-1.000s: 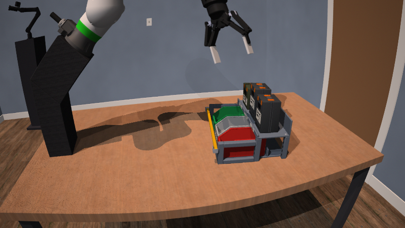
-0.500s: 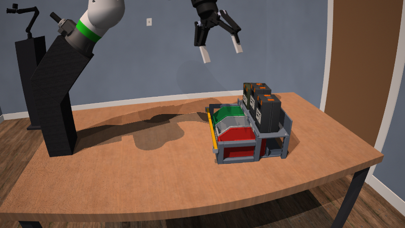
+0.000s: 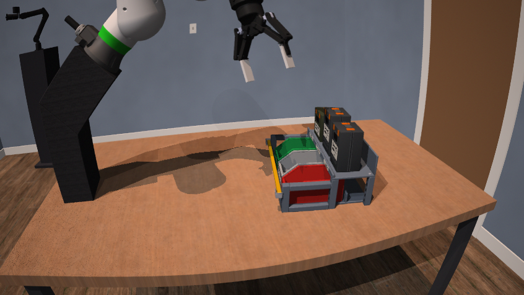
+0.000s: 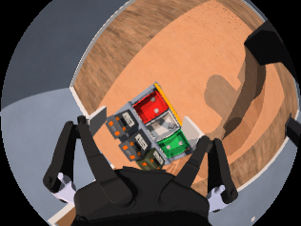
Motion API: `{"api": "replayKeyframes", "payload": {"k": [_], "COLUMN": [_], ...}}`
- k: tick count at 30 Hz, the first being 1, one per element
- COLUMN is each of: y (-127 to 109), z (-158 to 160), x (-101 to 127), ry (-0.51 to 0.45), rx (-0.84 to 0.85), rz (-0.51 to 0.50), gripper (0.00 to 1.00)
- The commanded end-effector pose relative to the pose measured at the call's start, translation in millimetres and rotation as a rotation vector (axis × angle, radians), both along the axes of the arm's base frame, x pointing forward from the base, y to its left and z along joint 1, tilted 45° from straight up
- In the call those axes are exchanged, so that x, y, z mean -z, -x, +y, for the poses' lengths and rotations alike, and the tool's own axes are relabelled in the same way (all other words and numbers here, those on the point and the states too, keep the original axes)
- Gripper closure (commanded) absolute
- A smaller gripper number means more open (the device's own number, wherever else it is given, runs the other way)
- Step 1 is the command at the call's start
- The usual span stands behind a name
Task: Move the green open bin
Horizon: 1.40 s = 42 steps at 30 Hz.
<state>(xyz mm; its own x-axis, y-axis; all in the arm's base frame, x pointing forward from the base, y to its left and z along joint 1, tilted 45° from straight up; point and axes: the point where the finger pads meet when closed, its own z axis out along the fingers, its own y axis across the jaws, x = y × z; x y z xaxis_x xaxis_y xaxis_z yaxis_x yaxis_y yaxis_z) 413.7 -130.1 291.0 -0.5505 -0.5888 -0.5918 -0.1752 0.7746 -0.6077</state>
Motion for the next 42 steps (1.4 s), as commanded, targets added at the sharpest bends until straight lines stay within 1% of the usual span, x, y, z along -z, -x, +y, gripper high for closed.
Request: {"api": "replayKeyframes", "payload": {"k": [1,4,16,21,42], "y": [10.1,25.4,25.4,18.4,14.7], "z": [2.3,5.9,5.9,4.4,3.5], "x": [9.5,24.0,24.0,17.1,13.7], "ry": [0.0,0.0,0.0,0.0,0.0], "rx": [0.0,0.0,0.0,0.0,0.0], "rz": [0.0,0.0,0.0,0.0,0.0], "gripper": [0.0,0.0,0.0,0.0,0.0]}}
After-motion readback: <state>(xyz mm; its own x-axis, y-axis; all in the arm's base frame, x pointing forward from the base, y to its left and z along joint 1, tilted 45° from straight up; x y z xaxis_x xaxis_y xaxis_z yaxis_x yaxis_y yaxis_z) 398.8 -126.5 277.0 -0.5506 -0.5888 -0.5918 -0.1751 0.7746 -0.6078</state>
